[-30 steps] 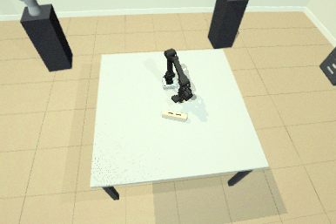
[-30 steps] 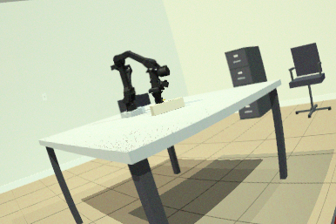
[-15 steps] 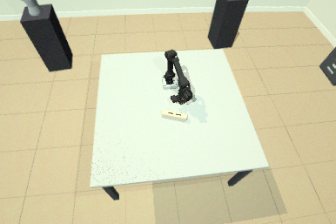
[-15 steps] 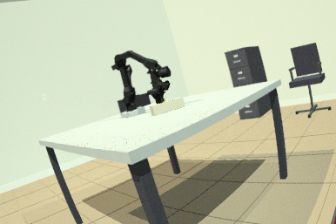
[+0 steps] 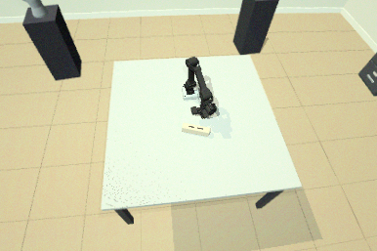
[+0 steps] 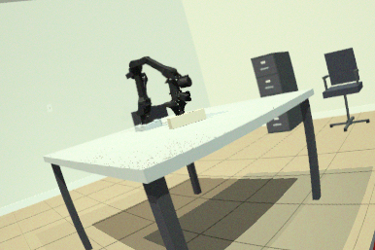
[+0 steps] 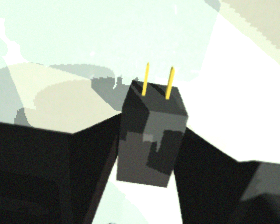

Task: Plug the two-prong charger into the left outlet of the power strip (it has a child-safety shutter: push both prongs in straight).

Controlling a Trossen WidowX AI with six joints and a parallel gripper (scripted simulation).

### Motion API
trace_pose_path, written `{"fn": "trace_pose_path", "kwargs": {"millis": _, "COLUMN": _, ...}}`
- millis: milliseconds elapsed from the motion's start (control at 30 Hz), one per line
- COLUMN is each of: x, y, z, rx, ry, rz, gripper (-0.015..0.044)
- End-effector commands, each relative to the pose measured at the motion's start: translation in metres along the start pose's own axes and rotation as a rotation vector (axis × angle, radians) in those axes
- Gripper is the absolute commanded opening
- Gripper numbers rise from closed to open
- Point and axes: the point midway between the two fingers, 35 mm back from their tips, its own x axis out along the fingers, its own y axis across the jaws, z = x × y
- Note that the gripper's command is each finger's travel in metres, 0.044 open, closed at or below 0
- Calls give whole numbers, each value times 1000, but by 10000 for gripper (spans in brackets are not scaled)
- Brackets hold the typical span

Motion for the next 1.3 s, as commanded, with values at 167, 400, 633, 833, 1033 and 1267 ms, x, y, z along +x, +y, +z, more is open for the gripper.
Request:
{"fn": "trace_pose_path", "kwargs": {"millis": 167, "x": 6, "y": -1, "z": 6, "rx": 152, "ry": 8, "rz": 10, "gripper": 0}}
{"fn": "trace_pose_path", "kwargs": {"millis": 400, "x": 10, "y": -2, "z": 10, "rx": 267, "ry": 11, "rz": 16, "gripper": 0}}
{"fn": "trace_pose_path", "kwargs": {"millis": 633, "x": 13, "y": -2, "z": 14, "rx": 365, "ry": 13, "rz": 21, "gripper": 0}}
{"fn": "trace_pose_path", "kwargs": {"millis": 833, "x": 13, "y": -5, "z": 19, "rx": 373, "ry": 13, "rz": 22, "gripper": 0}}
{"fn": "trace_pose_path", "kwargs": {"millis": 1033, "x": 13, "y": -8, "z": 26, "rx": 385, "ry": 13, "rz": 22, "gripper": 0}}
{"fn": "trace_pose_path", "kwargs": {"millis": 1267, "x": 12, "y": -12, "z": 35, "rx": 398, "ry": 12, "rz": 22, "gripper": 0}}
